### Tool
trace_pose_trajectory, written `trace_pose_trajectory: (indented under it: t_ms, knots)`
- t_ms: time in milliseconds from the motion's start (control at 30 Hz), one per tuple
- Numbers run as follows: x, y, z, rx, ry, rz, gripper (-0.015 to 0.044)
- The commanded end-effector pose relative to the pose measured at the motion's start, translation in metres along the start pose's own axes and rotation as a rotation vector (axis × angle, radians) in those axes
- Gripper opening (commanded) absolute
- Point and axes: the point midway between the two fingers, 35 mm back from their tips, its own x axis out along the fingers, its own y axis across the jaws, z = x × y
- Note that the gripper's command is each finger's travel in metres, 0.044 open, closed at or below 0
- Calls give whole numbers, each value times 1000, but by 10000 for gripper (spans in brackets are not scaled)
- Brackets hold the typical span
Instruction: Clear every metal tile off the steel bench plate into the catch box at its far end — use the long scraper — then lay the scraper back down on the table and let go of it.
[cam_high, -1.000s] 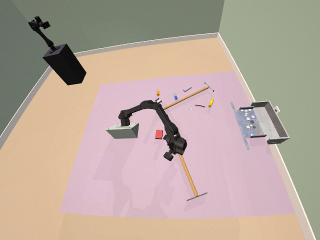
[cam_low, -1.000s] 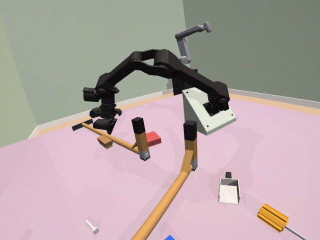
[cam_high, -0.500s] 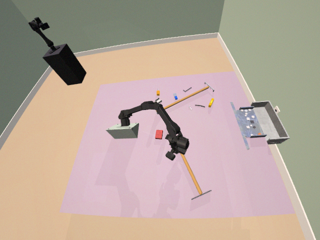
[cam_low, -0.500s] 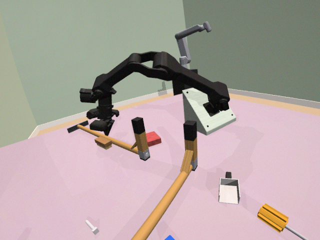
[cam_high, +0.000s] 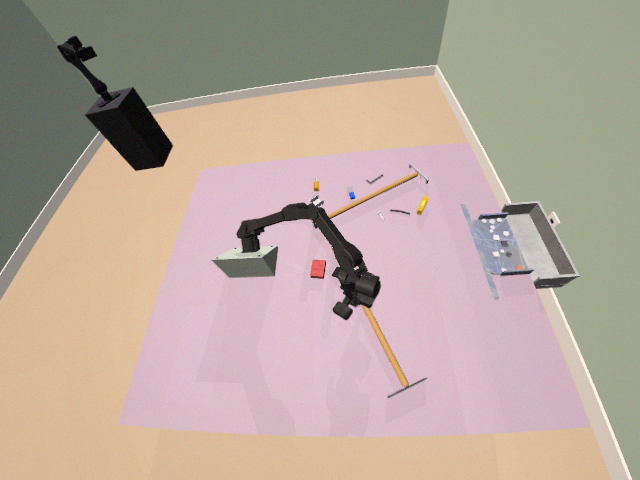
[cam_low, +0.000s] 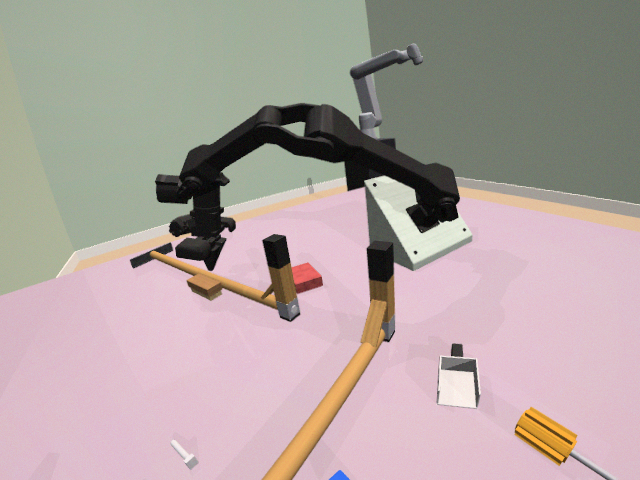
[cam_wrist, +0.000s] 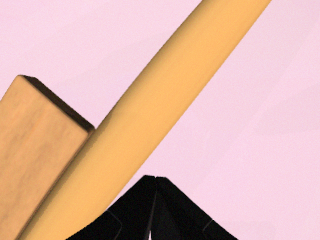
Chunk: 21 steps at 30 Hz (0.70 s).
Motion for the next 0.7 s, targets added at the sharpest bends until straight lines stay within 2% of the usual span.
trace_pose_trajectory:
  t_ms: [0,667]
  knots:
    - [-15,-1,6,-11,-11,-3,0]
    - [-79,-2,20,-24,-28,-6,0]
